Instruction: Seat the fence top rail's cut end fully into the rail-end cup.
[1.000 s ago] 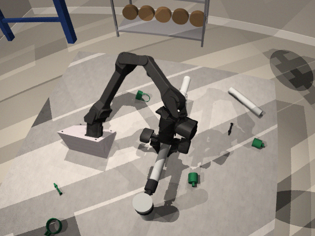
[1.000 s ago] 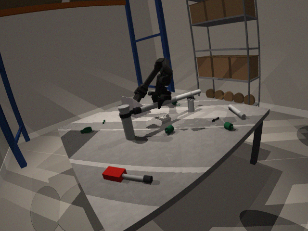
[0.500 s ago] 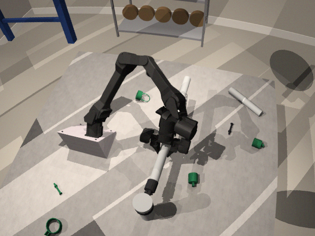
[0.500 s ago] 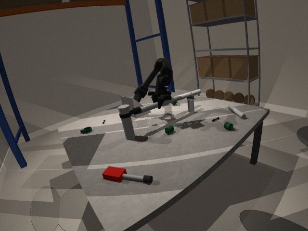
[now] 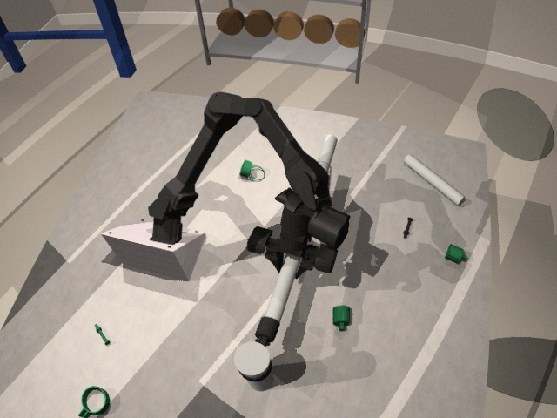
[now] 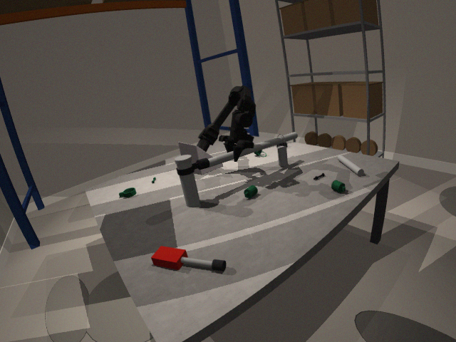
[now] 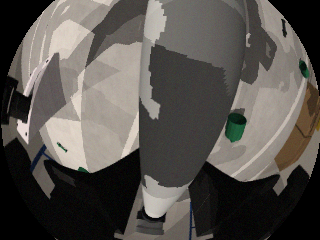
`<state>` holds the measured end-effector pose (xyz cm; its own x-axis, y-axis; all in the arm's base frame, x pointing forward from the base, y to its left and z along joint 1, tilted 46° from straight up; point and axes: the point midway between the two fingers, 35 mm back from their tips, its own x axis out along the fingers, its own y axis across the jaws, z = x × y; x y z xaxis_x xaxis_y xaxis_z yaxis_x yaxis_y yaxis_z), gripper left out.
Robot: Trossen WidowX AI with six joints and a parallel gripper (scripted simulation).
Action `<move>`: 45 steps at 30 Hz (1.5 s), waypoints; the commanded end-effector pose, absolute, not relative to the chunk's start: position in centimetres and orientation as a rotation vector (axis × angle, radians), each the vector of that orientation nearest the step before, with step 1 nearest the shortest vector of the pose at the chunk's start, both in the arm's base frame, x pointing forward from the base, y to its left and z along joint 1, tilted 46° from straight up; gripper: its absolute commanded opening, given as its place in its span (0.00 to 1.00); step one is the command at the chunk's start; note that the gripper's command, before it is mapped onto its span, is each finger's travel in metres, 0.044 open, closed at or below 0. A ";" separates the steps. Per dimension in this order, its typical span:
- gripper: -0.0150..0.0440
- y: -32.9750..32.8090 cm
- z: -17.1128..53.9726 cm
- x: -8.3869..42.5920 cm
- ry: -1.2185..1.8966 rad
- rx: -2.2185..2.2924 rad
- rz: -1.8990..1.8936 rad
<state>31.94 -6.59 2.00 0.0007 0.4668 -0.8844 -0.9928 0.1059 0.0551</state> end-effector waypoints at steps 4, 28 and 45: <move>0.25 -6.8 2.0 31.9 0.924 -0.755 1.332; 0.25 -7.1 2.0 31.8 0.930 -0.757 1.330; 0.25 -7.4 2.0 31.7 0.931 -0.758 1.330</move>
<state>31.78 -6.69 2.03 -0.0040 0.4690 -0.8832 -0.9923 0.1071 0.0614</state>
